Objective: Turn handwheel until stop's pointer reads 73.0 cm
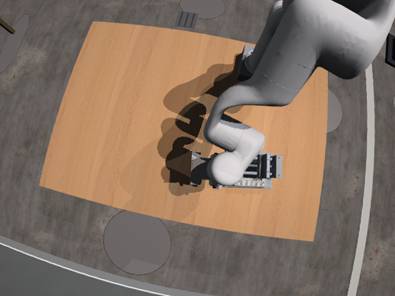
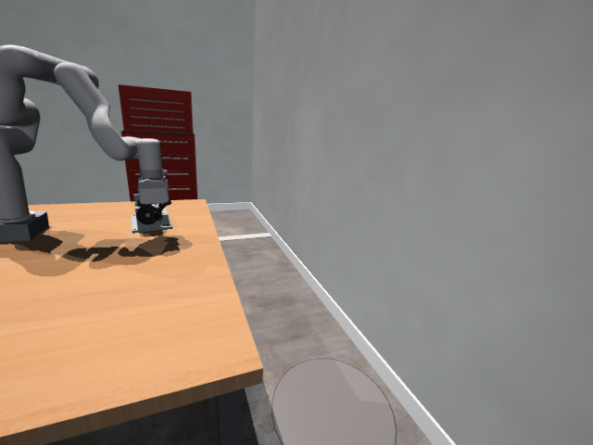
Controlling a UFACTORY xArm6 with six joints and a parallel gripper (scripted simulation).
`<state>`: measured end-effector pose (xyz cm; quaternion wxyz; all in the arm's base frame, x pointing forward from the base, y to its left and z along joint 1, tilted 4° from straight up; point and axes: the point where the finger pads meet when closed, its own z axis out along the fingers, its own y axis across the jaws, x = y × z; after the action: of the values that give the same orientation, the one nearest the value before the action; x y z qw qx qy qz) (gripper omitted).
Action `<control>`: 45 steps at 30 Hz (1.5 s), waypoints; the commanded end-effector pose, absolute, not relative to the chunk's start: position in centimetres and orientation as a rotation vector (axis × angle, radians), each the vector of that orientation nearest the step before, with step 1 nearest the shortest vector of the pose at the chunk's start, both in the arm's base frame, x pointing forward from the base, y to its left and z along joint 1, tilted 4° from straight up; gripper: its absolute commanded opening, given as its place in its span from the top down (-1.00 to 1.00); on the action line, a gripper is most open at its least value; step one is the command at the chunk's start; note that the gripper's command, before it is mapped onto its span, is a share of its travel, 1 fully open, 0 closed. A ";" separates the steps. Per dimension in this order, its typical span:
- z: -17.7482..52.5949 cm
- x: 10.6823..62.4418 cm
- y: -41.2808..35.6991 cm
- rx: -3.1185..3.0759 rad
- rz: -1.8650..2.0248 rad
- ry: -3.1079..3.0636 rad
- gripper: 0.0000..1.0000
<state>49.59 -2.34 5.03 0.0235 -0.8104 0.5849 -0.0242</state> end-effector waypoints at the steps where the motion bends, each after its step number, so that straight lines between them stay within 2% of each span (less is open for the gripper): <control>1: 4.3 49.7 -2.3 -2.508 -0.075 1.812 0.88; 19: 1.6 47.9 -3.0 -2.508 -0.075 1.812 0.88; 45: 2.6 45.0 -3.9 -2.508 -0.075 1.812 0.88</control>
<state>45.14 -3.84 2.29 0.0230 -0.8104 0.5850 -0.0234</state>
